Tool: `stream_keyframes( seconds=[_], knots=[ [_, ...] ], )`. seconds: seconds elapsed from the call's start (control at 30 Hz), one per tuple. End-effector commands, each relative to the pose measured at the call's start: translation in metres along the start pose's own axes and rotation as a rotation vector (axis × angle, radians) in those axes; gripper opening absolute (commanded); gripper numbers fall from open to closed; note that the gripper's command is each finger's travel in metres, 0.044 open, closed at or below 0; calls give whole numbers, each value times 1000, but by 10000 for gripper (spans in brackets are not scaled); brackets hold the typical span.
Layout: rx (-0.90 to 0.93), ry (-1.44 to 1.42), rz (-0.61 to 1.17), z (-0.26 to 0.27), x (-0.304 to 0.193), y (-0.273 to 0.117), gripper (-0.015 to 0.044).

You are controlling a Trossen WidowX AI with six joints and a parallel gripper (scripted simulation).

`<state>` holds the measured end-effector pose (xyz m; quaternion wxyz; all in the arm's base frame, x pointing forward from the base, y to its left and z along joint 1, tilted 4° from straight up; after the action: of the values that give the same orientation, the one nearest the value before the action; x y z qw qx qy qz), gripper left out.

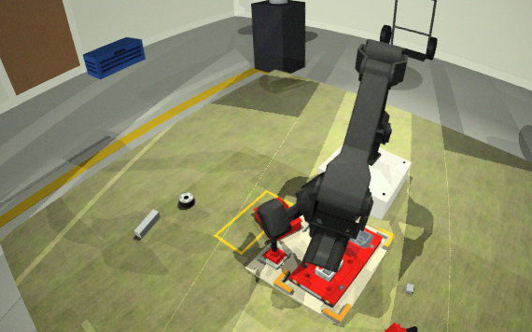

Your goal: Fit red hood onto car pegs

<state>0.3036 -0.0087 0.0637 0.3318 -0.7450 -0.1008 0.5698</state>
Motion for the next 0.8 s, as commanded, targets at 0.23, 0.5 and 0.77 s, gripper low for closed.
stream_keyframes(
  seconds=[0.23,0.5,0.77],
  knots=[
    [8,-6,-5,0,-1,2,309],
    [276,29,-508,2,-25,47,440],
    [215,58,-925,-8,-45,60,440]
  ],
)
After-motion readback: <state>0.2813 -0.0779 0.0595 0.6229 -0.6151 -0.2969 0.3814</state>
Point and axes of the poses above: the point midway between the two fingers, 35 mm back from their tips, its own y axis out along the fingers, its own z axis across the jaws, x = y × z, the point moved 2 cm from there along -y, back along the fingers, and after that the axes turned 12 degrees about y, right-handed, at the moved point
